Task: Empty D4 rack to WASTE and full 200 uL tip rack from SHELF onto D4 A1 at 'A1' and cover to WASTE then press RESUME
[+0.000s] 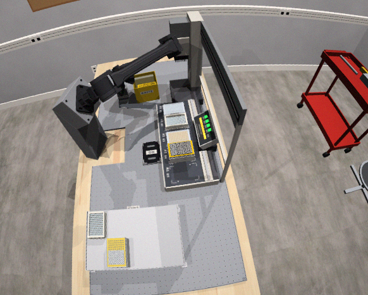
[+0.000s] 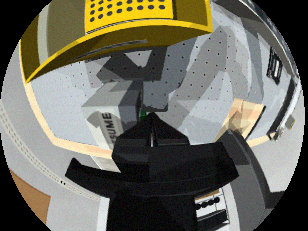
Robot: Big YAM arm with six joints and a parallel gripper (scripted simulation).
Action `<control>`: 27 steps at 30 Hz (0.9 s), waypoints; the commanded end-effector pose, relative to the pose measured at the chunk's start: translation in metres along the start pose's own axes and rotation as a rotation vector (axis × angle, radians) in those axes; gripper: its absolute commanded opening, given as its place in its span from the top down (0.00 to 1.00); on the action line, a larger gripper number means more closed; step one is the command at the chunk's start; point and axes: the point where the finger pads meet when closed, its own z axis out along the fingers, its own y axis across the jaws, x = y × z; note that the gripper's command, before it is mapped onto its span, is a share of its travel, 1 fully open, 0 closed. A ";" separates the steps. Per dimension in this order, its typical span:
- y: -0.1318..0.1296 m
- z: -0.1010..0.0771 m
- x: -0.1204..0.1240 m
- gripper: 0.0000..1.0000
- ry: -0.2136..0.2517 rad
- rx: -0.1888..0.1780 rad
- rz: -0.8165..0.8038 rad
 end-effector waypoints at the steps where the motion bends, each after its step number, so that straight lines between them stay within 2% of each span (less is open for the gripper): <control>1: 0.011 -0.007 0.007 1.00 -0.004 -0.023 -0.004; 27: 0.019 -0.007 0.008 1.00 -0.002 -0.025 -0.005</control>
